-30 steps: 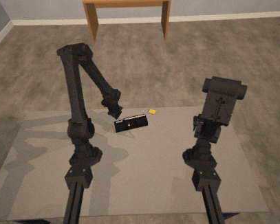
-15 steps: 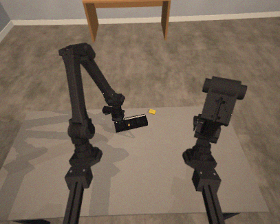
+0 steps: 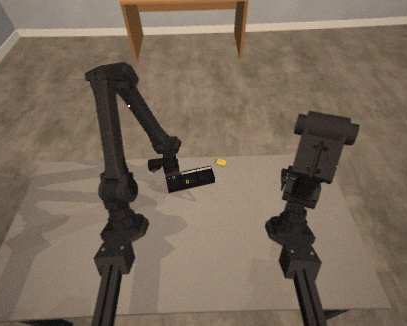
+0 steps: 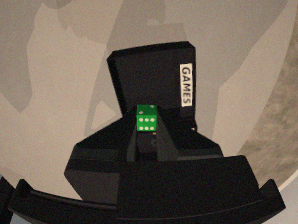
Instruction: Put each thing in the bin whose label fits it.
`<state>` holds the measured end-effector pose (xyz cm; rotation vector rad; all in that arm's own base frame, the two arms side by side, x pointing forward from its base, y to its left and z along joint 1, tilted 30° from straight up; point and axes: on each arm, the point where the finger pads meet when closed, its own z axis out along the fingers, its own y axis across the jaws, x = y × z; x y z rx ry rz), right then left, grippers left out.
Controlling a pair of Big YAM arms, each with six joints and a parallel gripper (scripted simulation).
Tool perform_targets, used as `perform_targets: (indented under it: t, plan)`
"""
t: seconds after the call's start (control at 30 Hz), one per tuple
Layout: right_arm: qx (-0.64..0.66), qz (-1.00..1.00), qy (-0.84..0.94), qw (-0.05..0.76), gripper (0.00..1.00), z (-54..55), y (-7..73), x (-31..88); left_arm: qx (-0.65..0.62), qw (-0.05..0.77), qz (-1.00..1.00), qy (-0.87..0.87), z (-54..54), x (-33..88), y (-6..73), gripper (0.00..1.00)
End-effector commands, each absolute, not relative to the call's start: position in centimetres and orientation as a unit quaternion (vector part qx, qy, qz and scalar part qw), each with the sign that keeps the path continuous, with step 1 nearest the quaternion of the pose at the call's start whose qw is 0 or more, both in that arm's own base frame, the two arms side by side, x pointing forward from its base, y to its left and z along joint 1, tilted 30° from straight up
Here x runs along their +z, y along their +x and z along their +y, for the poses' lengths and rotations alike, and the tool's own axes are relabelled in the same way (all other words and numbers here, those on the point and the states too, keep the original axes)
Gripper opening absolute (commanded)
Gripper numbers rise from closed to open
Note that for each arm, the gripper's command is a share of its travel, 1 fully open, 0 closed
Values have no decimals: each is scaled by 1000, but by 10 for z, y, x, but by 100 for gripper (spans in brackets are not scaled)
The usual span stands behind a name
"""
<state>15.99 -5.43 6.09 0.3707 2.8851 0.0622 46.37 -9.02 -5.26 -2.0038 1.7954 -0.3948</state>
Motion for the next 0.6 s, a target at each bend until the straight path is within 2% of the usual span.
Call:
perform_targets:
  t: [0.0, 0.57]
  plan:
    - [18, 983, 134, 128, 100, -57, 162, 63, -164, 211, 602, -752, -90, -42, 471, 11]
    - [18, 983, 134, 128, 100, -57, 162, 63, -165, 206, 581, -770, -92, -48, 468, 11]
